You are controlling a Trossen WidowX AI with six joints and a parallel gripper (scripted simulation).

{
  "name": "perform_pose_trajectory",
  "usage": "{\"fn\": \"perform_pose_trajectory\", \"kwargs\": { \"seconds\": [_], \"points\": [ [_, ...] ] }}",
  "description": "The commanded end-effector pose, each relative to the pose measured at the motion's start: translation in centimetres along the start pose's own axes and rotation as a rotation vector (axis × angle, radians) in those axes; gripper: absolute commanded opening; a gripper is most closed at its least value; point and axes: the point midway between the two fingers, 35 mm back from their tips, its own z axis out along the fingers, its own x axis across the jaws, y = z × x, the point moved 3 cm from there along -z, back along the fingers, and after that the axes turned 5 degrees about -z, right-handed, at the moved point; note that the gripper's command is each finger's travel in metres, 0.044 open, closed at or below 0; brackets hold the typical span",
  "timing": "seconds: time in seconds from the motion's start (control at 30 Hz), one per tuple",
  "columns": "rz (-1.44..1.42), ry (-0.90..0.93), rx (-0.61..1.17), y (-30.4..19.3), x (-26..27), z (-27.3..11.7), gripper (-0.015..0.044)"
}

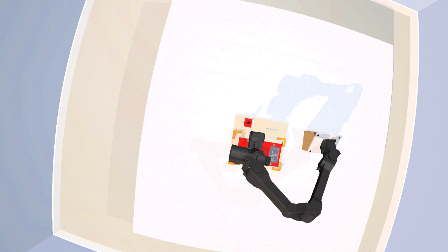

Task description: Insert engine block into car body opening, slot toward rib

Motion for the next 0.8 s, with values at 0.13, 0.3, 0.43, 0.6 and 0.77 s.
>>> {"fn": "perform_pose_trajectory", "kwargs": {
  "seconds": [0.13,0.3,0.43,0.6,0.77],
  "points": [
    [0.023,0.003,-0.002,0.01,0.01,0.14,0.0158],
    [0.028,0.003,-0.002,0.01,0.01,0.24,0.0158],
    [0.025,0.003,-0.002,0.01,0.01,0.32,0.0158],
    [0.023,0.003,-0.002,0.01,-0.01,0.42,0.0158],
    [0.024,0.003,-0.002,0.01,0.00,0.52,0.0158]
  ]
}}
